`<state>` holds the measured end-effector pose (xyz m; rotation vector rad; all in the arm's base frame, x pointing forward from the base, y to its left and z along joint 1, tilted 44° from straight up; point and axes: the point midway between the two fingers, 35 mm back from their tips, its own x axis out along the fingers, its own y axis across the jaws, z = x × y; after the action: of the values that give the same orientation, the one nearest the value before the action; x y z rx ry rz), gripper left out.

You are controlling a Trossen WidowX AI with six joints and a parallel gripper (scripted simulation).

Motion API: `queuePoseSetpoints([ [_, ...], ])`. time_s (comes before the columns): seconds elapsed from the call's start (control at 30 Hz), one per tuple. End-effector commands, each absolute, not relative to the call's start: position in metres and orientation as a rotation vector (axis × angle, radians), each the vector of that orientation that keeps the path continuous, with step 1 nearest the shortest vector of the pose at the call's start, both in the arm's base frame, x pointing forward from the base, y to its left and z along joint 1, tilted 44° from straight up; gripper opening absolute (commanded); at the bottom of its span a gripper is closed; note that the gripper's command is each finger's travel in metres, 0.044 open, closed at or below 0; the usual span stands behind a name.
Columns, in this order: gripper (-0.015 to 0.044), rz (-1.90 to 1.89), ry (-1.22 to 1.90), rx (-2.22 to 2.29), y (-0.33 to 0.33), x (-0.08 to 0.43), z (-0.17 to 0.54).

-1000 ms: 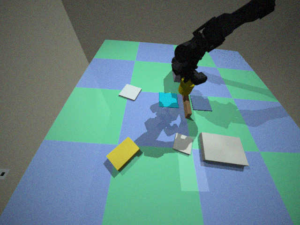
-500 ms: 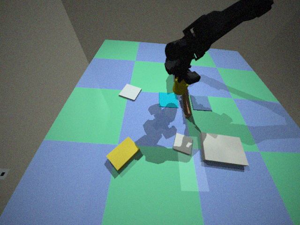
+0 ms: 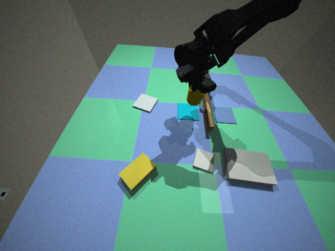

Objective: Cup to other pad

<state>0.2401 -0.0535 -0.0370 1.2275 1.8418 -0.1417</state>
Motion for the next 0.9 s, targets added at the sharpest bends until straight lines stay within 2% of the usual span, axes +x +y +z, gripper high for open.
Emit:
queuePoseSetpoints([
  [0.0, 0.0000, -0.143, 1.832, 1.221, -0.062, 0.244, -0.041],
  [0.87, 0.0000, -0.142, 1.832, 1.222, -0.036, 0.241, -0.071],
])
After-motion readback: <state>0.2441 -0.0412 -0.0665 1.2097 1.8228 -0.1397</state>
